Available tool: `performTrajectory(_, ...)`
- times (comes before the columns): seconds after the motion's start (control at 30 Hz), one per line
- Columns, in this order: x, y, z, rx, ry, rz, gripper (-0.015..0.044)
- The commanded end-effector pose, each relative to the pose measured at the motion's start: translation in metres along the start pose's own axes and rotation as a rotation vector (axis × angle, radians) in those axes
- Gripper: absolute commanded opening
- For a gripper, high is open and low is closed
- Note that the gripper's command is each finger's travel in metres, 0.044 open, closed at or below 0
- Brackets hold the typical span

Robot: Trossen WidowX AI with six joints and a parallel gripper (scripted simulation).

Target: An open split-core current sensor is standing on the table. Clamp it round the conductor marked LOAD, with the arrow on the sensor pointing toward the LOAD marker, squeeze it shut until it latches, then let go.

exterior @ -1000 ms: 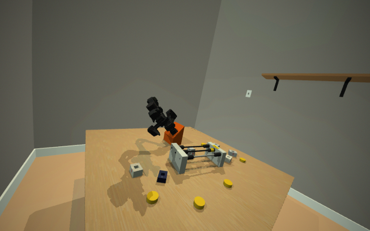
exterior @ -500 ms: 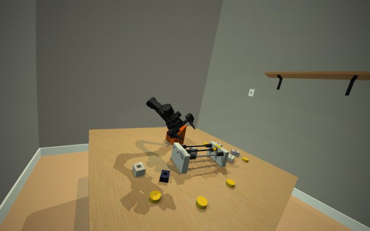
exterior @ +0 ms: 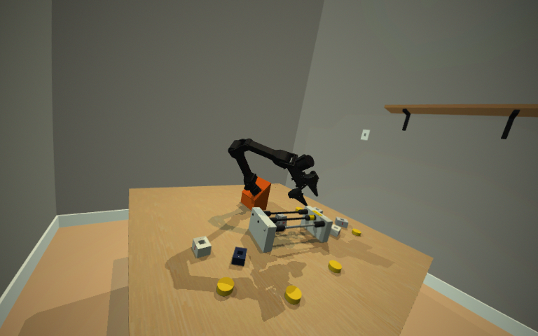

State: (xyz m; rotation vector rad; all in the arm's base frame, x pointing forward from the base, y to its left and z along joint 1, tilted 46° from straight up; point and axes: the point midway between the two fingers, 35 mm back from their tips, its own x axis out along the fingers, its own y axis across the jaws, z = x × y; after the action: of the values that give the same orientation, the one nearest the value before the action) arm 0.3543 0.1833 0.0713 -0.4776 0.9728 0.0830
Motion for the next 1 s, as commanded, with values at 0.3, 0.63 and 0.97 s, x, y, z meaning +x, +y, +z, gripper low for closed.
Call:
performTrajectory(0.3, 0.031, 0.1, -0.064, -0.451, 0.242, -0.247, 0.044)
performTrajectory(0.63, 0.031, 0.1, -0.064, -0.451, 0.242, -0.247, 0.044)
performTrajectory(0.97, 0.024, 0.085, -0.074, -0.407, 0.251, -0.268, 0.0361)
